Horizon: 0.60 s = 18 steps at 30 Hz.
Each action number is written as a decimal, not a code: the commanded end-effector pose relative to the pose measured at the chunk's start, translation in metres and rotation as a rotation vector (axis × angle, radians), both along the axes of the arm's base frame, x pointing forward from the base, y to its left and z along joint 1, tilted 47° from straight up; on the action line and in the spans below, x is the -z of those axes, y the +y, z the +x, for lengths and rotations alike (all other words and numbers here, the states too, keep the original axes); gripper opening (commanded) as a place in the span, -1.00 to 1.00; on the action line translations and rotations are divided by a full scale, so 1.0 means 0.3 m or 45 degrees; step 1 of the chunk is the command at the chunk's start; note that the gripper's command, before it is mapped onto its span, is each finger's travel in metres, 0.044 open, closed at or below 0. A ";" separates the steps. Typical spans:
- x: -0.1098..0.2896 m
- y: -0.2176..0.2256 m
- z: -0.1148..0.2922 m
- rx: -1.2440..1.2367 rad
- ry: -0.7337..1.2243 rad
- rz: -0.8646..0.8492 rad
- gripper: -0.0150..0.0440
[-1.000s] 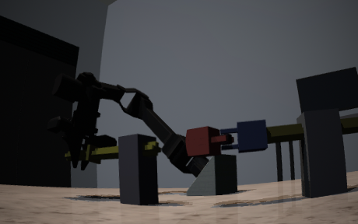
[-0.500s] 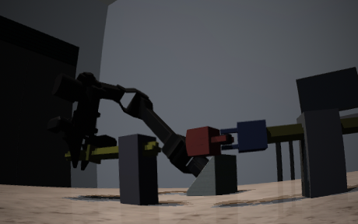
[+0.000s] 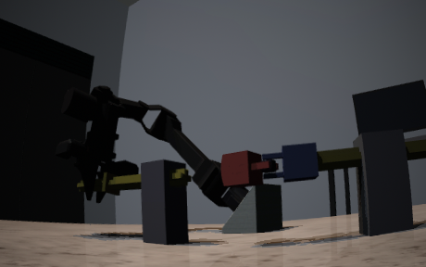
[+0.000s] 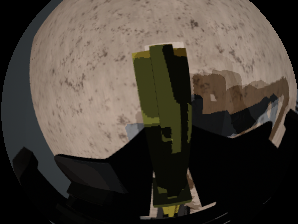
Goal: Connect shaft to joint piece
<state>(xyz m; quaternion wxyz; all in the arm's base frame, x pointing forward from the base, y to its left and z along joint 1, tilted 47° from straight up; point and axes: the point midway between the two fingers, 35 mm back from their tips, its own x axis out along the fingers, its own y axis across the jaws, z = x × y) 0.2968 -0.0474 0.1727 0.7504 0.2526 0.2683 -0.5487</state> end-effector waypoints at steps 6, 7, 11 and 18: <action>-0.001 -0.008 0.000 0.051 0.049 -0.010 -0.26; -0.002 -0.008 0.000 0.056 0.054 -0.010 -0.26; -0.005 -0.011 0.000 0.077 0.073 -0.014 -0.26; -0.010 -0.016 0.001 0.114 0.107 -0.021 -0.26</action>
